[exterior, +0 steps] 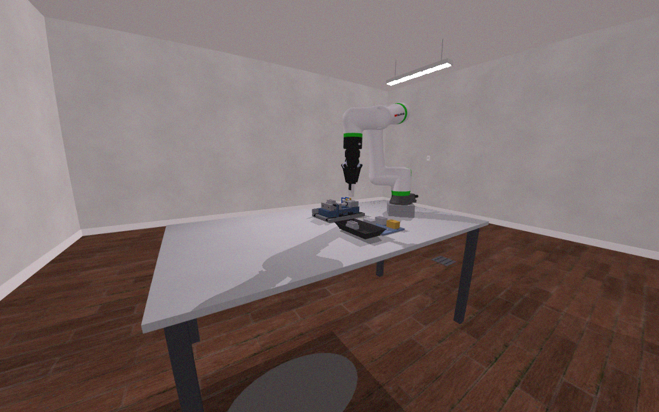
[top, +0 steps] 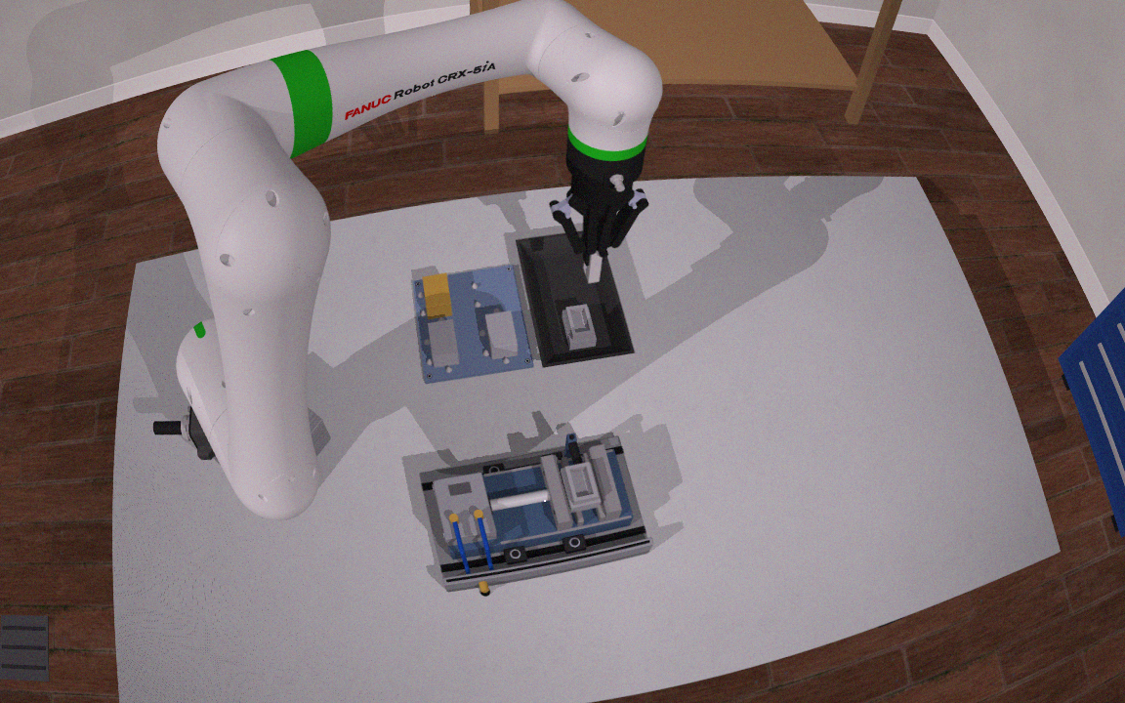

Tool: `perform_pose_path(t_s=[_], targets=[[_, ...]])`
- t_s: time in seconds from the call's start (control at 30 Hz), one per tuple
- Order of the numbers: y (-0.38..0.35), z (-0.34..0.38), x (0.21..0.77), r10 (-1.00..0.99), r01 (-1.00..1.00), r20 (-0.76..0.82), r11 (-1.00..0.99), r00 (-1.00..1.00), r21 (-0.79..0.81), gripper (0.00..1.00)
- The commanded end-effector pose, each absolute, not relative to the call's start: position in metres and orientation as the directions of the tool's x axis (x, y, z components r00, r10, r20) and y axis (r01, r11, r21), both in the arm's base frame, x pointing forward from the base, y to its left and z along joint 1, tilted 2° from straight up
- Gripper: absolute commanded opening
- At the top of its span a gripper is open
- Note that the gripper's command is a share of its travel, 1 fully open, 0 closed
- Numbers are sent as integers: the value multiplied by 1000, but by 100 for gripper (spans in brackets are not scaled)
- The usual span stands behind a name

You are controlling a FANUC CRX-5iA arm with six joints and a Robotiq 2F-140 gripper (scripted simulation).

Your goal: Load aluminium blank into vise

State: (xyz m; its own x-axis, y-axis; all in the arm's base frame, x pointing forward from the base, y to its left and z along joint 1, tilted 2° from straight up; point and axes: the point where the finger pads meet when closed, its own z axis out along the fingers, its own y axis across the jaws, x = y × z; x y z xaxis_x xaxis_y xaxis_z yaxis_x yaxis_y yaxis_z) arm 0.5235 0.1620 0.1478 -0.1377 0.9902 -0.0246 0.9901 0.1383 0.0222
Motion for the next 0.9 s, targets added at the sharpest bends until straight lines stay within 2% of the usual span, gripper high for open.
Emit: perform_pose_path(t_s=[0.0,0.87], targets=[[136,149,529,990,990,-24,139,-138,22,0],[-83,153,525,990,990,-24,139,-138,22,0]])
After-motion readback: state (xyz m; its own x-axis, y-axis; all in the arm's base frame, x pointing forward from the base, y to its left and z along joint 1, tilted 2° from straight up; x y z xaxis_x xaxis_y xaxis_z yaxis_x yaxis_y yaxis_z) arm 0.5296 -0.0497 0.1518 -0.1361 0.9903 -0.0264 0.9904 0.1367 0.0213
